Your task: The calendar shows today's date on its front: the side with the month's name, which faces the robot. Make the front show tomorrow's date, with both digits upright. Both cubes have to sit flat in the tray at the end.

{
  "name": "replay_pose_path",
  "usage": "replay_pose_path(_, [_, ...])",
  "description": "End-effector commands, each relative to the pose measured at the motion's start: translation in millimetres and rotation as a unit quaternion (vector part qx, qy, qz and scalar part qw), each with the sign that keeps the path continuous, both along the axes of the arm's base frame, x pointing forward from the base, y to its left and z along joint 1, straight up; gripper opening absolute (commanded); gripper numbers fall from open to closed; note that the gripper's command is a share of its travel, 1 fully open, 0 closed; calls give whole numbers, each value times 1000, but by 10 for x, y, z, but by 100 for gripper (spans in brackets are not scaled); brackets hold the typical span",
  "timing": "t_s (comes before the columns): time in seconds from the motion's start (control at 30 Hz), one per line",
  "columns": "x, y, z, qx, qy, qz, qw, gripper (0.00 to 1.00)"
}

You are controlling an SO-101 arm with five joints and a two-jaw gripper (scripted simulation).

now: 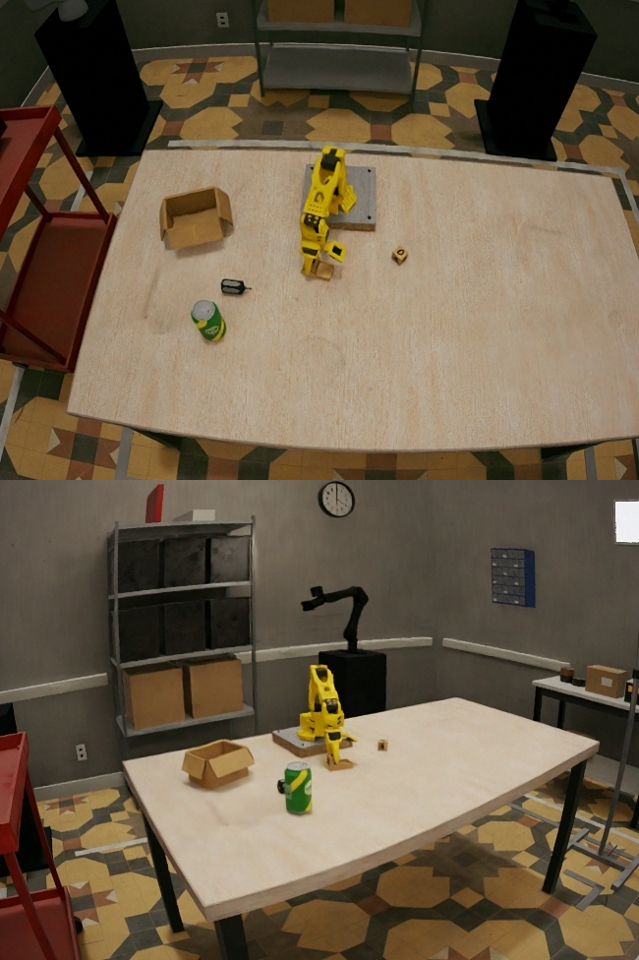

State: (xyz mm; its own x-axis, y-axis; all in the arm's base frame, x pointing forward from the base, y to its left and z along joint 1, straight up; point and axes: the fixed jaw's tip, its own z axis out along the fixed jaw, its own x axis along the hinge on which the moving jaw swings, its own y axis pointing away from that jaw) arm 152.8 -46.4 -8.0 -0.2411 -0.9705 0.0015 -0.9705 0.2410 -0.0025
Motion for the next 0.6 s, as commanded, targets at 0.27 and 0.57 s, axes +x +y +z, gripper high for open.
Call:
replay_pose_path(0.27, [-21,-3,-32,3,8,2,1000,33])
replay_pose_path(0.57, [4,-10,-32,3,8,2,1000,29])
